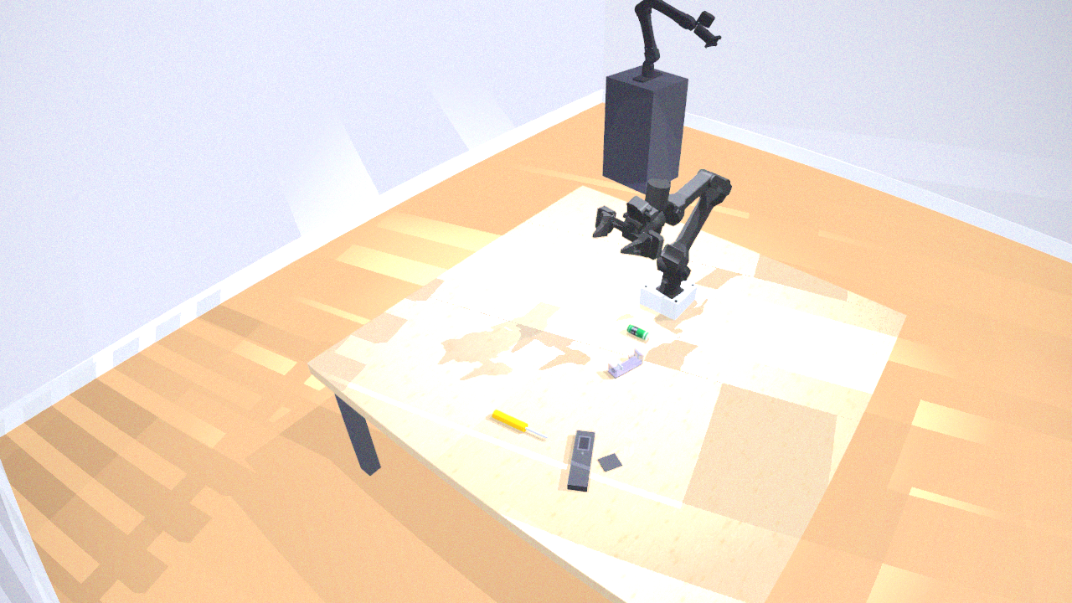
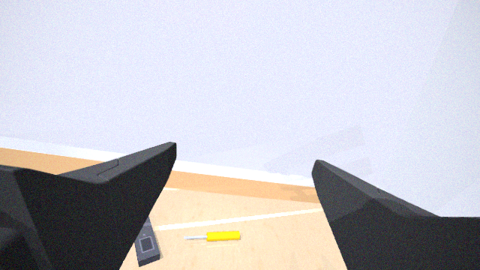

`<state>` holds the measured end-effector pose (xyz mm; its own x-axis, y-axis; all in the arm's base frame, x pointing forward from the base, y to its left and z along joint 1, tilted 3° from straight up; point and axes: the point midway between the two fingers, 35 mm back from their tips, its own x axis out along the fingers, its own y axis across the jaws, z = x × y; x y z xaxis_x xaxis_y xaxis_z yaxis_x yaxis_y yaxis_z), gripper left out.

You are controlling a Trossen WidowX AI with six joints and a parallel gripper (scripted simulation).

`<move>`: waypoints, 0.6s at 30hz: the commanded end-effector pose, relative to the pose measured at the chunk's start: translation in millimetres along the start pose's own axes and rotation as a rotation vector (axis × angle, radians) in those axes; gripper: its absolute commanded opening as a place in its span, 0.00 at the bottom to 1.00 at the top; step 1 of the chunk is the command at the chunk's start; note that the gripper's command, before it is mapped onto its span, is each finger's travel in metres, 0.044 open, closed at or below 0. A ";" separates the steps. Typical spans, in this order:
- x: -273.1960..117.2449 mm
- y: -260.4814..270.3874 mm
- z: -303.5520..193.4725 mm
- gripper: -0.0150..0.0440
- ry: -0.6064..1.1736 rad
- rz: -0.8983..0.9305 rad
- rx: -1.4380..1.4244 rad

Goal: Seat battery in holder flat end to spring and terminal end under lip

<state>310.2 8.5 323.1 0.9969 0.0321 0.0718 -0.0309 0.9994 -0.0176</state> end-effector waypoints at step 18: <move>-115.0 21.4 -272.2 0.67 1.260 -0.845 1.066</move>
<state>267.6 19.4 87.0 0.5276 0.0538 -0.8478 0.6661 0.5932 0.4522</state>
